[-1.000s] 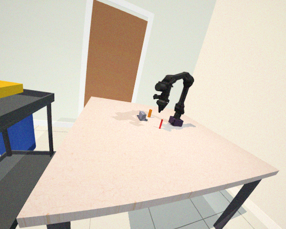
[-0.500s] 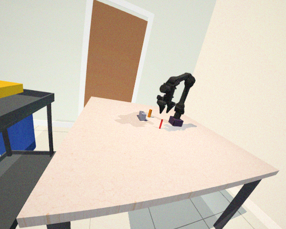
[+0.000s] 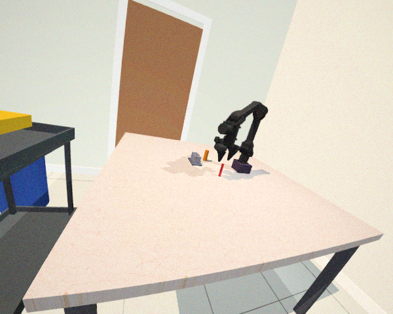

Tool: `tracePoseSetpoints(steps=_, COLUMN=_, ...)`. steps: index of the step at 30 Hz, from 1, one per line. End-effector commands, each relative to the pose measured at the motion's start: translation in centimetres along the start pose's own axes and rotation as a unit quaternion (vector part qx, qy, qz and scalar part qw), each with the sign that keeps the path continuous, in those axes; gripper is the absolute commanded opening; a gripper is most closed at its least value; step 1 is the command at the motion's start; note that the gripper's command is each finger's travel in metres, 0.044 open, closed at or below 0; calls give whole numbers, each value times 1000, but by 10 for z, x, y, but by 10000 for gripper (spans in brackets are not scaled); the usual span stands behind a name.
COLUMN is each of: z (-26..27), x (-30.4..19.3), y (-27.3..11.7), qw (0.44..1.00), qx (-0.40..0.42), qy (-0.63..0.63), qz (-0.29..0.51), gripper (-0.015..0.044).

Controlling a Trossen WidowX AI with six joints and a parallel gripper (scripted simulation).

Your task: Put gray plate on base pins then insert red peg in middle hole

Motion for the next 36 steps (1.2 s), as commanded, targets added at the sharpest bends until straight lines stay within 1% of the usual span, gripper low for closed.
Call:
tracePoseSetpoints(steps=1, z=0, x=-1, y=7, qw=1000, qx=-4, qy=2, qz=2, gripper=440)
tracePoseSetpoints(steps=33, z=-2, x=-1, y=57, qw=1000, qx=-5, qy=2, qz=2, gripper=440)
tracePoseSetpoints(steps=36, z=-2, x=-1, y=57, qw=1000, qx=-5, qy=2, qz=2, gripper=361)
Point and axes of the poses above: the point midway between the two fingers, 35 mm back from their tips, its own y axis out along the fingers, its own z axis across the jaws, x = y × z, the point moved 4 cm from there along -y, back along the fingers, and after that the axes turned 9 degrees about y, right-handed, at the moved point
